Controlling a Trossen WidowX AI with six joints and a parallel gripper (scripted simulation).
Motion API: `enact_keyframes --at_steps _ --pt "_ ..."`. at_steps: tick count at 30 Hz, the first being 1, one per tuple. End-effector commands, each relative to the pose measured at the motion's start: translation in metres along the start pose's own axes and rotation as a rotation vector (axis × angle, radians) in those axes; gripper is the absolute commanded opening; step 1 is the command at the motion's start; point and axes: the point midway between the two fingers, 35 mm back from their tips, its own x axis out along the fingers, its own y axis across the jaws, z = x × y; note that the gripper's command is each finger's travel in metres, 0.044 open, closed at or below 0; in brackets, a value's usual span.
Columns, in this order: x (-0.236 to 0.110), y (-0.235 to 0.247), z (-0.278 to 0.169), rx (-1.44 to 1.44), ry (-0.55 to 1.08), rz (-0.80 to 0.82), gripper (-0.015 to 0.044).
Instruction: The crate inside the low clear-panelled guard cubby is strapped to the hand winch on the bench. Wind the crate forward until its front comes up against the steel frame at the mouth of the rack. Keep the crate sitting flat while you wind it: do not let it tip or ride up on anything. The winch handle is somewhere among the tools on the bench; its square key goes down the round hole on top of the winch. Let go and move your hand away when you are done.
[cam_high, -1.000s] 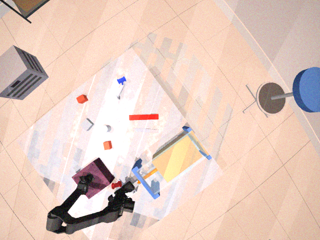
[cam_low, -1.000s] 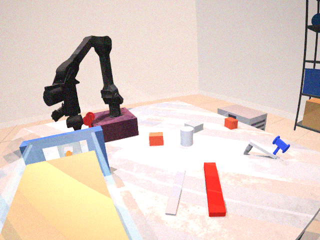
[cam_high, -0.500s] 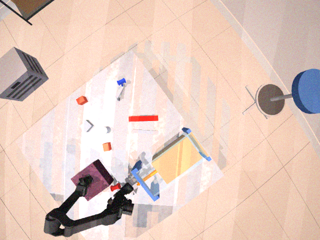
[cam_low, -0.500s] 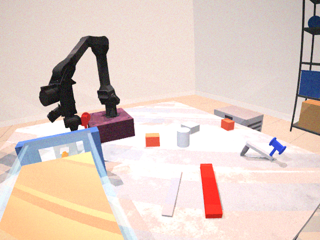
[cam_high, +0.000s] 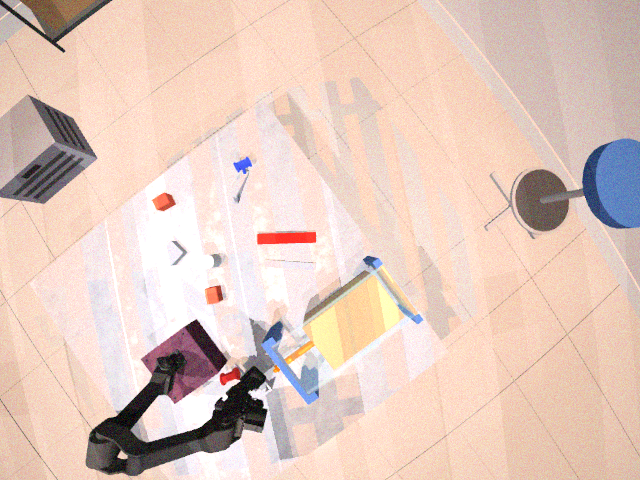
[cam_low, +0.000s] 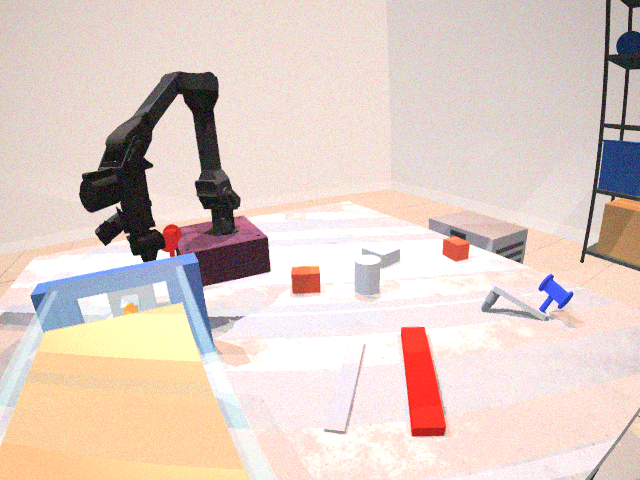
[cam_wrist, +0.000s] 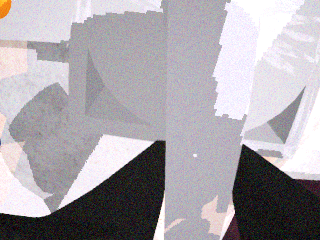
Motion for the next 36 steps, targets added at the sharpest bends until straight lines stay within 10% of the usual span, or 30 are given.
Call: enact_keyframes --at_steps 1,19,36 --pt "0.004 -0.0002 0.0004 0.02 -0.002 -0.008 0.0" --pt "0.0038 0.0017 0.0005 0.073 0.002 -0.006 0.0" --pt "-0.0003 0.0018 -0.0005 0.053 -0.002 0.0 0.044"
